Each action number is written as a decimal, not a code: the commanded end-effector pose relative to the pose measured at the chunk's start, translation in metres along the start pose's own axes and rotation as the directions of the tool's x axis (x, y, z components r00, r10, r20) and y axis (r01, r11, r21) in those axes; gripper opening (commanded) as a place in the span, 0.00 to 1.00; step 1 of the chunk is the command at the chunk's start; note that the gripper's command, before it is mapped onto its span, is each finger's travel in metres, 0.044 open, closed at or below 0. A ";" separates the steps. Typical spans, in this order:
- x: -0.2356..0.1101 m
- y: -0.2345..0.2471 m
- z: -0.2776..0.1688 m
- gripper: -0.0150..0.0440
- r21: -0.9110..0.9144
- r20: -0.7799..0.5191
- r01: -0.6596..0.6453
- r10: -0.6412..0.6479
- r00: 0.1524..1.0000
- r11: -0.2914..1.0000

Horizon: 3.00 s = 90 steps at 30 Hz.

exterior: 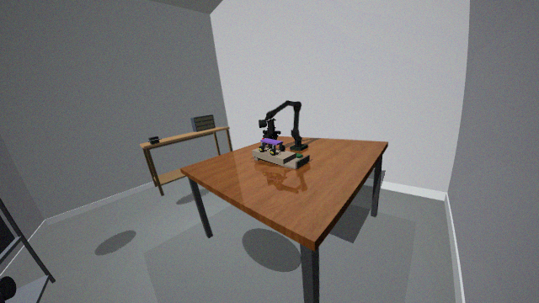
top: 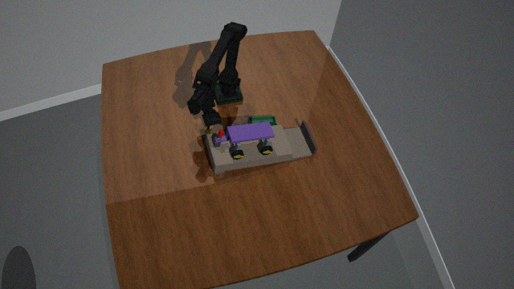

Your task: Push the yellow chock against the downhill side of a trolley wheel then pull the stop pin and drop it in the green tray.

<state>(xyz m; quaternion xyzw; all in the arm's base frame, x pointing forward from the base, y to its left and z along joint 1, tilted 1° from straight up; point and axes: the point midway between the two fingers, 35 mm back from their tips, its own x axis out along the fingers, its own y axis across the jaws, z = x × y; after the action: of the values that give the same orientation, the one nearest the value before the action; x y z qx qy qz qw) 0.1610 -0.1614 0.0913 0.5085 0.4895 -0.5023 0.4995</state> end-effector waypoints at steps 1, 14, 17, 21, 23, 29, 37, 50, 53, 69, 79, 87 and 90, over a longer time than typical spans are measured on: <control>0.005 0.000 -0.001 0.58 0.000 -0.007 0.000 0.000 1.000 1.000; 0.026 0.000 -0.001 0.58 0.000 -0.007 0.000 0.000 1.000 1.000; 0.030 0.000 -0.002 0.58 0.000 -0.007 0.000 0.000 1.000 1.000; 0.031 0.000 -0.002 0.58 0.000 -0.007 0.000 0.000 1.000 1.000; 0.032 0.000 -0.002 0.58 0.000 -0.007 0.000 0.000 1.000 1.000; 0.041 0.000 -0.002 0.58 0.000 -0.007 0.000 0.000 1.000 1.000; 0.054 0.000 -0.002 0.58 0.000 -0.007 0.000 0.000 1.000 1.000; 0.054 0.000 0.000 0.34 -0.003 0.000 0.000 0.000 1.000 1.000; 0.054 0.000 0.000 0.31 -0.003 0.000 0.000 0.000 1.000 1.000; -0.004 -0.004 -0.002 0.25 0.000 -0.007 0.000 0.000 1.000 1.000; -0.042 -0.004 -0.002 0.25 0.000 -0.007 0.000 0.000 1.000 1.000; -0.069 -0.003 -0.001 0.25 0.000 -0.007 0.000 0.000 1.000 1.000; -0.080 -0.002 -0.001 0.25 0.000 -0.007 0.000 0.000 1.000 1.000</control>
<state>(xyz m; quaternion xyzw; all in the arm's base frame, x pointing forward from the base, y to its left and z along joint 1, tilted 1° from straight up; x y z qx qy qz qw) 0.1561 -0.1597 0.1625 0.5090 0.4920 -0.5029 0.4958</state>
